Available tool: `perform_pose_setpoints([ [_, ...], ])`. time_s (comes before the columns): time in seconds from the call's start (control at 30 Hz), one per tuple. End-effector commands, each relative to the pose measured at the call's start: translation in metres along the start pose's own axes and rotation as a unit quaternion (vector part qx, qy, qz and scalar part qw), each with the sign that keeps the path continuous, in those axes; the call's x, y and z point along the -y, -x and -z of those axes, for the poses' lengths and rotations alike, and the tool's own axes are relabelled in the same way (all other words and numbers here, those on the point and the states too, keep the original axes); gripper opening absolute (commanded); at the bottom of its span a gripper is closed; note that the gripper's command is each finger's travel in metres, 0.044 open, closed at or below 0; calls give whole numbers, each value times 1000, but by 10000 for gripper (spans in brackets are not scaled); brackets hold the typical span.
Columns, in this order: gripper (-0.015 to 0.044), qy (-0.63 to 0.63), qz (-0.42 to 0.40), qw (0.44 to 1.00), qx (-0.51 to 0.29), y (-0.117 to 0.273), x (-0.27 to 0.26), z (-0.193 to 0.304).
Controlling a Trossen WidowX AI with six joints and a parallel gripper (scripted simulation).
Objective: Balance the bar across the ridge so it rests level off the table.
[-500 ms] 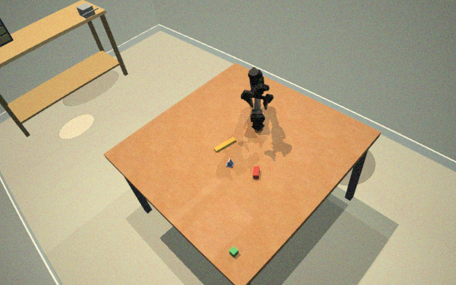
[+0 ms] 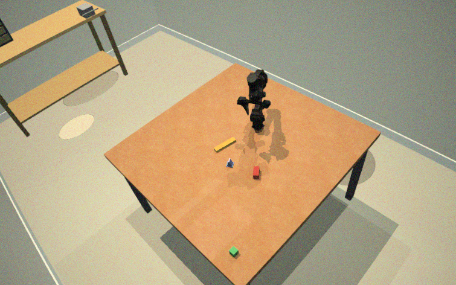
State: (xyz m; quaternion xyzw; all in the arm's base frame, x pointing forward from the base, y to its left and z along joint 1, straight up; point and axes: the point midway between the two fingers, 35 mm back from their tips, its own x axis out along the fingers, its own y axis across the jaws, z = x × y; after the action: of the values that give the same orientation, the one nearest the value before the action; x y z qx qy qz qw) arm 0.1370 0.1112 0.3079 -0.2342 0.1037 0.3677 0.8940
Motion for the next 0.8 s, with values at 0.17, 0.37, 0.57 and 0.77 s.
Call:
perform_pose_setpoints([
  [0.17,315,-56,23,995,-84,-23,18,21],
  [0.37,315,-98,38,984,-142,-36,30,40],
  [0.57,315,-144,54,968,-198,-48,43,60],
  [0.77,315,-192,69,946,-250,-57,55,82],
])
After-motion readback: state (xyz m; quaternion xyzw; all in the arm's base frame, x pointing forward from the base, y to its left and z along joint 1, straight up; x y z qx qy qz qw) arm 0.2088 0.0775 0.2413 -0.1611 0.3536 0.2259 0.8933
